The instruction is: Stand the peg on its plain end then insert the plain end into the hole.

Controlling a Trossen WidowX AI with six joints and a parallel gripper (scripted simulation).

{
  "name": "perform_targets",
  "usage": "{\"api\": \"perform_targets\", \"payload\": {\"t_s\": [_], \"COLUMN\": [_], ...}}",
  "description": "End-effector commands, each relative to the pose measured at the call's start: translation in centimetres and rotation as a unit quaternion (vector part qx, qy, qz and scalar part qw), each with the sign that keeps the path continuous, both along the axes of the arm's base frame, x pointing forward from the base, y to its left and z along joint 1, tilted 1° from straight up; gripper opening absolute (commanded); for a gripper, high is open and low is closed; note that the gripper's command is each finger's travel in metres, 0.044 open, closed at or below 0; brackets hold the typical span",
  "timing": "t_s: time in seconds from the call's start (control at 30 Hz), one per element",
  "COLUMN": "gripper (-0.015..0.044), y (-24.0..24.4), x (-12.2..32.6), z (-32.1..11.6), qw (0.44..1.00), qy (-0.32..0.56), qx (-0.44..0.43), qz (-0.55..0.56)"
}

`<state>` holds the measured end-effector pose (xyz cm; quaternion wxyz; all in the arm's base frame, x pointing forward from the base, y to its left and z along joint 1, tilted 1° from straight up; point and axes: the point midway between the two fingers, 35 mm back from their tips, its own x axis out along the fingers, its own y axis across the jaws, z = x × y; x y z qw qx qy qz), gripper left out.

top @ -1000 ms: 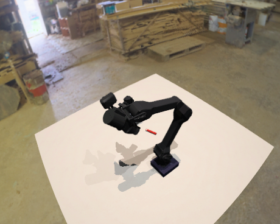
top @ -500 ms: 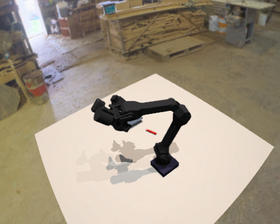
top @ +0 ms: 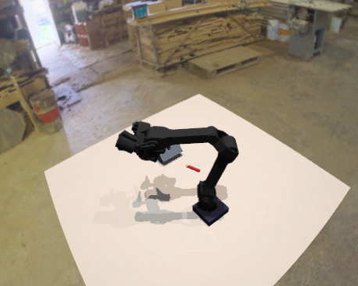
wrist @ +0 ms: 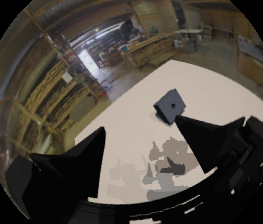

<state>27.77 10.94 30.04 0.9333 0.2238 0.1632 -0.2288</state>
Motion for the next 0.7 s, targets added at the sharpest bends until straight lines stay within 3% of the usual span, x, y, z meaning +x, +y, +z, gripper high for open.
{"api": "perform_targets", "payload": {"t_s": [0.0,0.67], "gripper": [0.0440,0.0440], "y": [-1.1,-9.2], "x": [1.0,4.2], "z": [-1.6,-9.7], "qw": [0.998,0.923], "qy": [0.054,0.334], "qx": [-0.043,-0.175], "qz": [0.006,0.080]}}
